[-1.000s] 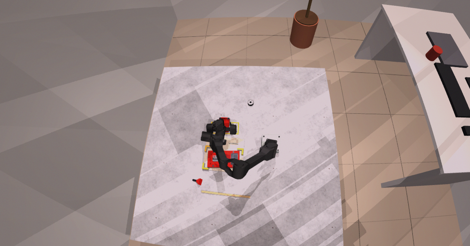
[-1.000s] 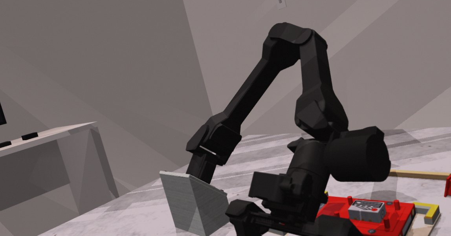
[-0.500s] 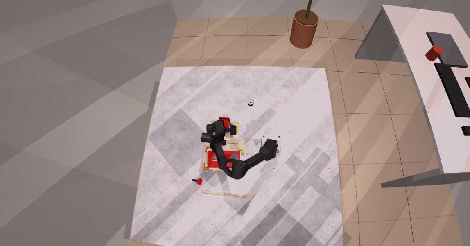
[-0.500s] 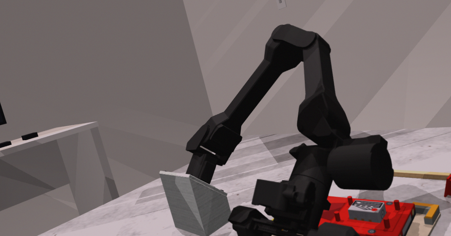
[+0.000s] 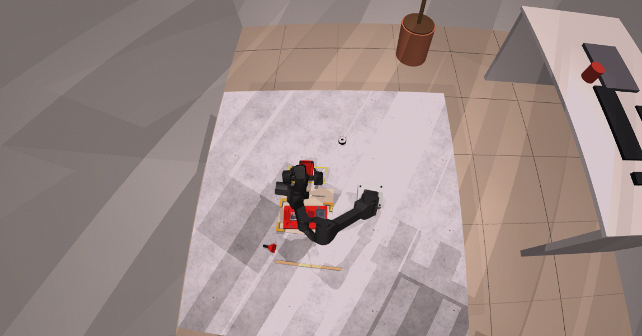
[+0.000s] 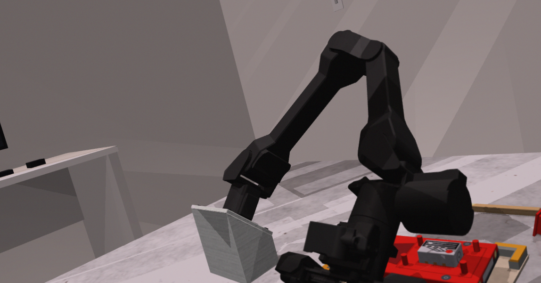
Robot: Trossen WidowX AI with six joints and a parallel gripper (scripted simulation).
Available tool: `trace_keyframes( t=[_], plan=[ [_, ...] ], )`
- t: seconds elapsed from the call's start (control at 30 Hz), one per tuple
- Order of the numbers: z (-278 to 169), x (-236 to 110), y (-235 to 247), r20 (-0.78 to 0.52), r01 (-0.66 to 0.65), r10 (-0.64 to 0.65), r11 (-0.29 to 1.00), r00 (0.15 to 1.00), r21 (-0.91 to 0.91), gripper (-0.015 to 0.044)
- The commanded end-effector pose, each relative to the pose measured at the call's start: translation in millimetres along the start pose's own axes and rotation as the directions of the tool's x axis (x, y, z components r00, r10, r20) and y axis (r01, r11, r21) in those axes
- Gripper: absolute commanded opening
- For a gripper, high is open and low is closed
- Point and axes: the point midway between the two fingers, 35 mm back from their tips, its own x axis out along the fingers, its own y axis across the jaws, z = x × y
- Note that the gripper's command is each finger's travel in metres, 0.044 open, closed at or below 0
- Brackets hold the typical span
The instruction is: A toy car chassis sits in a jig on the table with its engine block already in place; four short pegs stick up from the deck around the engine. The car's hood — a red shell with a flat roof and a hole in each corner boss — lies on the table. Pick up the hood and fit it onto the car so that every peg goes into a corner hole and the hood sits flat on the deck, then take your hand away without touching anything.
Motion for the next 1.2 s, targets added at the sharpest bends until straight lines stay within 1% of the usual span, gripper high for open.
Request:
trace_keyframes(
  t=[0.0, 0.97, 1.07, 1.17],
  plan=[
    [-1, 3, -1, 0.005, 0.005, -0.005, 1.0, 1.0, 0.003, 0.044],
    [-13, 11, -1, 0.005, 0.005, -0.005, 1.0, 1.0, 0.003, 0.044],
    [-12, 8, 0, -0.001, -0.001, 0.001, 1.0, 1.0, 0.0, 0.0361],
    [-12, 8, 0, -0.001, -0.001, 0.001, 1.0, 1.0, 0.0, 0.0341]
  ],
)
